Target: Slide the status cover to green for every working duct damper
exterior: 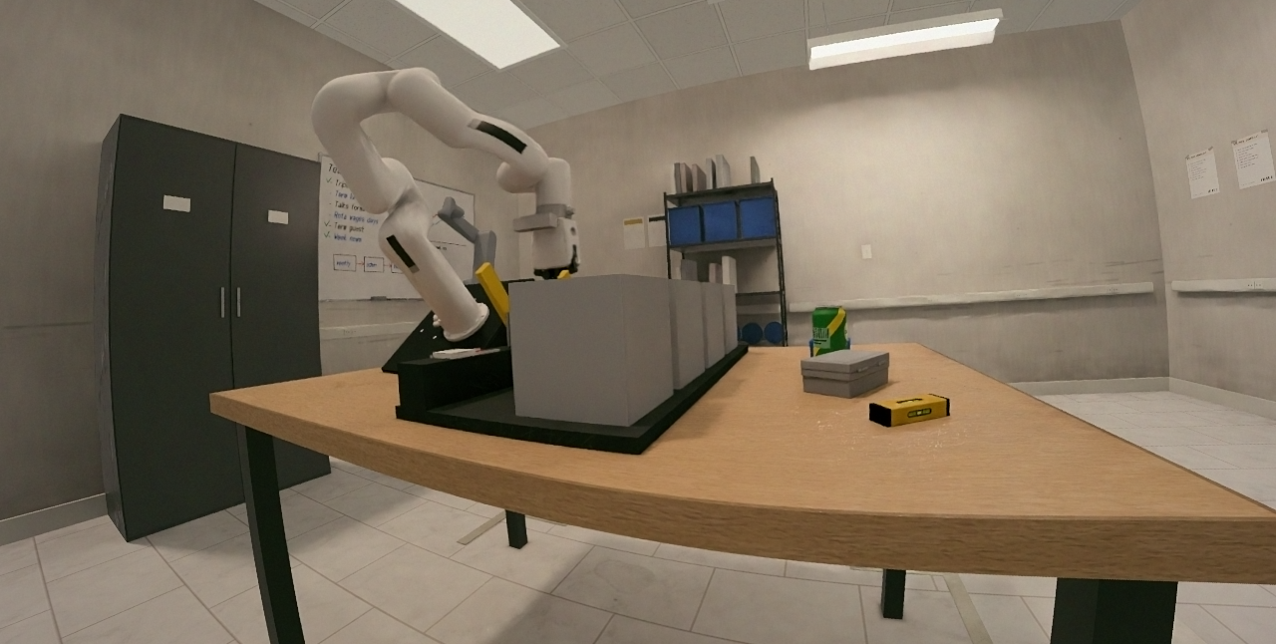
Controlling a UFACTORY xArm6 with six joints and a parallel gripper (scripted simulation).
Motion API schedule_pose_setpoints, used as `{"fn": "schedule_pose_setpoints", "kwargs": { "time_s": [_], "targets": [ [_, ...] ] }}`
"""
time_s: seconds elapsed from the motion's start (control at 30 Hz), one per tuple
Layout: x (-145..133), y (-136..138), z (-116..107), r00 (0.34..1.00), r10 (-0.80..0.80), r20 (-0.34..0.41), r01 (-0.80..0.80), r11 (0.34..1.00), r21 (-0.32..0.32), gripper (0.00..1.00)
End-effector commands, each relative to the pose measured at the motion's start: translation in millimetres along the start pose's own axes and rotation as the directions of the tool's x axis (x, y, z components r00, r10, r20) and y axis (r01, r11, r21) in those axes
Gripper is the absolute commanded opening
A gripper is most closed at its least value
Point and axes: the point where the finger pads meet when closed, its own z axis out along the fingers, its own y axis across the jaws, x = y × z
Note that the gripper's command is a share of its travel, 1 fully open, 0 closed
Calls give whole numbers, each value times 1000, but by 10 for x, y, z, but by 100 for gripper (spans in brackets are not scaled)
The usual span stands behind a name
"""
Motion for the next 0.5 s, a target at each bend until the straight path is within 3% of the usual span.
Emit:
{"fn": "schedule_pose_setpoints", "kwargs": {
  "time_s": [0.0,0.13,0.17,0.47],
  "targets": [
    [415,-17,-20,1000,0,6,-1,1000,4,0],
    [550,-18,-20,1000,0,6,0,1000,4,0],
    [742,-15,-18,1000,1,6,-1,1000,4,0],
    [1303,-2,-10,1000,2,3,-2,1000,3,0]
  ]
}}
